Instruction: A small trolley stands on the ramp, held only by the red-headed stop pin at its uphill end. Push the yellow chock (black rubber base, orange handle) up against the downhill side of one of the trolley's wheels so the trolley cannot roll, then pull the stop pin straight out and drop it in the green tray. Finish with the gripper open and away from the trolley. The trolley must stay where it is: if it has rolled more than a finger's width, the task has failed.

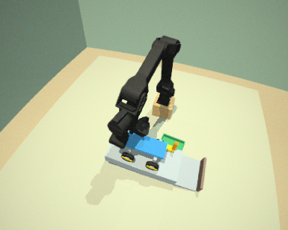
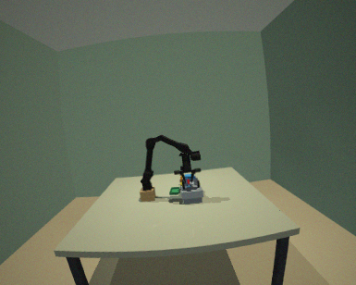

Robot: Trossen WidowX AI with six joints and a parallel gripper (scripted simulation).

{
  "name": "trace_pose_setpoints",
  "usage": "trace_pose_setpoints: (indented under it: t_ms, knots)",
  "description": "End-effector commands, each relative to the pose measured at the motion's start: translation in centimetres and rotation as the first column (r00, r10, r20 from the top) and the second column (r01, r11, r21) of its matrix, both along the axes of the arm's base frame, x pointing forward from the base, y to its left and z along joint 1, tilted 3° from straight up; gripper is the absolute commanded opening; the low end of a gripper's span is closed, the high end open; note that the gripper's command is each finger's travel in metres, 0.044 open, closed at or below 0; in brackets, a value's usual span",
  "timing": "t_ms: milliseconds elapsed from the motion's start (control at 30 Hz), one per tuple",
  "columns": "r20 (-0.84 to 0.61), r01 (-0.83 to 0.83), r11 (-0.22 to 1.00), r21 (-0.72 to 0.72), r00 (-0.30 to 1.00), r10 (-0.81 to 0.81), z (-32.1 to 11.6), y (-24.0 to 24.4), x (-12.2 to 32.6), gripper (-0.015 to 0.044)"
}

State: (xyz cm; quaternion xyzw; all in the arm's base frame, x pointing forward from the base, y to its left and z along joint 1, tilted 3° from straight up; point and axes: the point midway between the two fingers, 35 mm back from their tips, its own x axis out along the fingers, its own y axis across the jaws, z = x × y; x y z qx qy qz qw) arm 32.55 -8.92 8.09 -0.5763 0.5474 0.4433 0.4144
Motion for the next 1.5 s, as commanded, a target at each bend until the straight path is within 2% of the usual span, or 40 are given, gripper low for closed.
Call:
trace_pose_setpoints:
  t_ms: [0, 100, 300, 467, 1467]
  knots:
    - [-0.001, -0.001, 1.000, -0.004, 1.000, 0.001, -0.6, -0.3, 0.0, 0.0190]
    - [-0.001, -0.001, 1.000, -0.004, 1.000, 0.001, -0.7, -0.4, 0.0, 0.0190]
    - [-0.001, 0.001, 1.000, 0.000, 1.000, -0.001, -0.4, -0.2, 0.0, 0.0032]
    - [-0.001, 0.001, 1.000, 0.000, 1.000, -0.001, -0.4, -0.2, 0.0, 0.0000]
    - [-0.001, -0.001, 1.000, -0.003, 1.000, 0.001, 1.4, 0.2, -0.2, 0.0000]
